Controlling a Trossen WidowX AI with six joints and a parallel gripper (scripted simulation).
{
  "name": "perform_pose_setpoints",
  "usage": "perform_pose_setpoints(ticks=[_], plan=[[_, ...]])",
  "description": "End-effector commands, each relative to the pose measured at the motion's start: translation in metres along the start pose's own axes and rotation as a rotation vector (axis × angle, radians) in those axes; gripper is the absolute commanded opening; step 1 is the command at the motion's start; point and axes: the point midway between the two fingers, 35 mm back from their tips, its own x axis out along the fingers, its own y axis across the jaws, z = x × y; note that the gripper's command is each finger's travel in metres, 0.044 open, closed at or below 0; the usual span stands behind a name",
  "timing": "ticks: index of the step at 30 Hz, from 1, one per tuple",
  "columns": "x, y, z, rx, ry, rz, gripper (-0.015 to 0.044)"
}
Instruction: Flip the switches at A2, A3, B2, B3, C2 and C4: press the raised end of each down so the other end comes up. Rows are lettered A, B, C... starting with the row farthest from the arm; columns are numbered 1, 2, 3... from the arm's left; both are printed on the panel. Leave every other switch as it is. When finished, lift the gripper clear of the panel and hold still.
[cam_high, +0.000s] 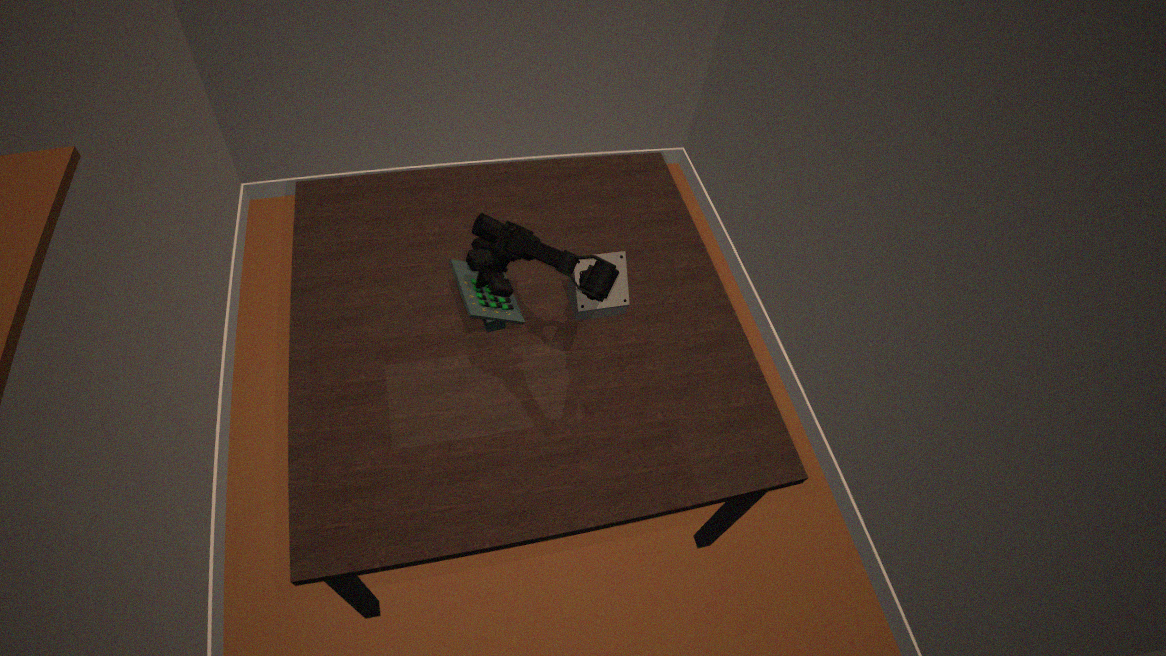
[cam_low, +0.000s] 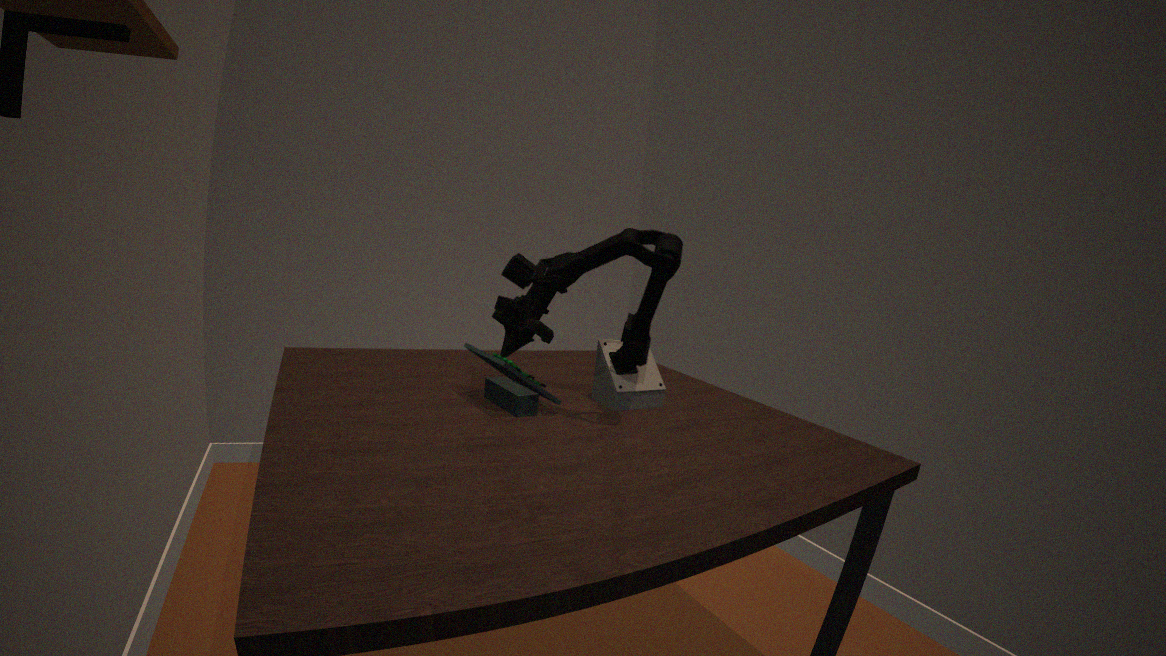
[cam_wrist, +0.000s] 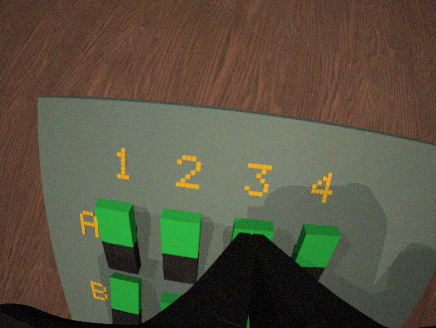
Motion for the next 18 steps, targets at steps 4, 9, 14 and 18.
perform_pose_setpoints(ticks=[4, 9, 14, 18], plan=[[0.0012, -0.0008, -0.0008, 0.006, 0.003, -0.004, 0.0000], [0.0019, -0.0008, -0.0008, 0.006, 0.002, -0.004, 0.0000], [0.0026, -0.0008, -0.0007, 0.006, 0.002, -0.004, 0.0000], [0.0031, -0.0008, -0.0007, 0.006, 0.002, -0.004, 0.0000]])
